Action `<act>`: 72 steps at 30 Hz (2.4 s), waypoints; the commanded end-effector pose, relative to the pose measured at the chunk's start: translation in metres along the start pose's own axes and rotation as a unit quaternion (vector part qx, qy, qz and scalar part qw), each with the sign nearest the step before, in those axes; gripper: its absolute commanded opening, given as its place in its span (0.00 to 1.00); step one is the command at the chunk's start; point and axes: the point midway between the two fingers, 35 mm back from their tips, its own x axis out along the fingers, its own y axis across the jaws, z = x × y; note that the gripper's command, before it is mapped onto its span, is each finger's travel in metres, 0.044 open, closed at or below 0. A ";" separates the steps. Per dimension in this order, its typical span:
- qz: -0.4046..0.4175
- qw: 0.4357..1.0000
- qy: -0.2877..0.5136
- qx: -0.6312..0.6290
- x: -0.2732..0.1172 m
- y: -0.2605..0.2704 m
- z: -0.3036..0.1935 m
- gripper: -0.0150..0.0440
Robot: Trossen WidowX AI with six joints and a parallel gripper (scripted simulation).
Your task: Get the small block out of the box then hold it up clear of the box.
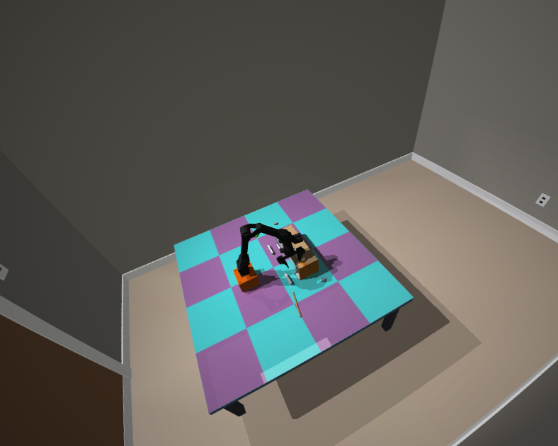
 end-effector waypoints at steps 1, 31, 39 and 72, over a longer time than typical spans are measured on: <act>-0.001 1.000 0.000 0.000 0.002 -0.001 -0.007 0.93; -0.026 0.809 -0.070 0.583 -0.057 0.006 -0.056 0.74; 0.022 0.498 -0.116 0.859 -0.054 0.016 -0.062 0.74; 0.217 -0.482 -0.085 0.844 -0.054 0.039 -0.075 0.74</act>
